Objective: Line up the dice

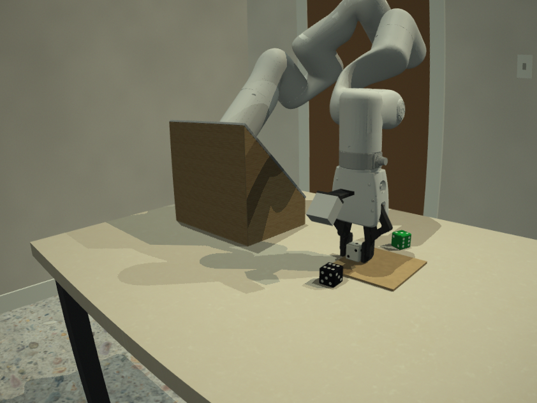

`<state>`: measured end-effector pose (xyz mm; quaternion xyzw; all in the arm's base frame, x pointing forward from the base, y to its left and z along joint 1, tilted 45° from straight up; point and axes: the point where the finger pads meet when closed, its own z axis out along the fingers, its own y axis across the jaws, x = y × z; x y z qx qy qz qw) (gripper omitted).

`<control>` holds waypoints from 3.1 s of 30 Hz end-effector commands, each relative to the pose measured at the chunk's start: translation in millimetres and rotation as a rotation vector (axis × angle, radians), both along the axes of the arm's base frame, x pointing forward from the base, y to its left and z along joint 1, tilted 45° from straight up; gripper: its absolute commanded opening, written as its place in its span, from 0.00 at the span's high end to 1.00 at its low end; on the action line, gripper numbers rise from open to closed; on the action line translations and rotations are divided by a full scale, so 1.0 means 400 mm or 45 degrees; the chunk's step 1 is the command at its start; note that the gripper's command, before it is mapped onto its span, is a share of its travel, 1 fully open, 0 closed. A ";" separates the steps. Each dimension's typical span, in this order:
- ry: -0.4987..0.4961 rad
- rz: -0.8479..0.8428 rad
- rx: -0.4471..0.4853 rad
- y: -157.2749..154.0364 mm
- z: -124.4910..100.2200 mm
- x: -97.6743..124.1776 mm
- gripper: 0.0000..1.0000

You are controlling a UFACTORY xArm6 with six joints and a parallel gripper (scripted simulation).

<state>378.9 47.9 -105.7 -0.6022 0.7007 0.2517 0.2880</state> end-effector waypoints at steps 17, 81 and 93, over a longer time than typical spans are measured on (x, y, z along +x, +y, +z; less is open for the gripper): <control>-0.003 -0.002 -0.001 -0.008 0.007 0.002 0.53; -0.249 0.249 -0.040 -0.142 0.179 -0.005 0.00; -0.573 0.579 -0.090 -0.118 0.203 0.014 0.00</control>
